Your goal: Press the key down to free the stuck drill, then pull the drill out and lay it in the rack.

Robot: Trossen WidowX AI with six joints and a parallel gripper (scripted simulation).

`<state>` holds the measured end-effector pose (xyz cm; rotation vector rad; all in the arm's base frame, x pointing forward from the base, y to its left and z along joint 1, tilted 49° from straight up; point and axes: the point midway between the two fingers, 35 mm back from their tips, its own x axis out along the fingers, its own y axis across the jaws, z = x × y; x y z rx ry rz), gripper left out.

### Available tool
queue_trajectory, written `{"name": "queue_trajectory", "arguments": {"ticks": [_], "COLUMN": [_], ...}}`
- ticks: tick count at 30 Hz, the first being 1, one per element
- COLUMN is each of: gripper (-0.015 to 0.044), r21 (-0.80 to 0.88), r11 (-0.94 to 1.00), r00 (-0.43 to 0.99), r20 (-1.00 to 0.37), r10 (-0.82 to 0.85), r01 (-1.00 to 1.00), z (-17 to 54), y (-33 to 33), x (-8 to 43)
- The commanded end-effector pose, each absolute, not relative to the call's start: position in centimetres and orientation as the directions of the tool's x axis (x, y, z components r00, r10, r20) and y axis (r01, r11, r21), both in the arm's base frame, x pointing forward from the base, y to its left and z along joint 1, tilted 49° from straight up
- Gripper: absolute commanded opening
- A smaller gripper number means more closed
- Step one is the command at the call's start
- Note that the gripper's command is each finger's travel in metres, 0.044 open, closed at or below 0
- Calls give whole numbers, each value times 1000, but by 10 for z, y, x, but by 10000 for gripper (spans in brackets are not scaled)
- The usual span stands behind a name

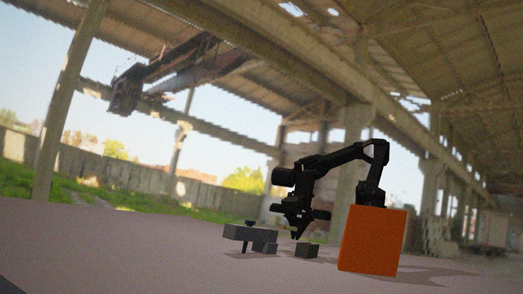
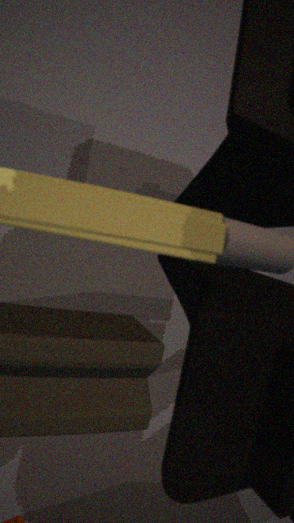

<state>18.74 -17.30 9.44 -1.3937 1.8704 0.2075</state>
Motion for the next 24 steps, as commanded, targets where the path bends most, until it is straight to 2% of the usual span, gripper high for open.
{"name": "queue_trajectory", "arguments": {"ticks": [1,24], "gripper": [0,0], "r21": [-315,-315], "r11": [385,385], "r00": [-93,-93], "r20": [-659,-659], "r10": [-747,-746], "r01": [-867,-867], "z": [97,102], "y": [-172,-166], "x": [189,189]}}
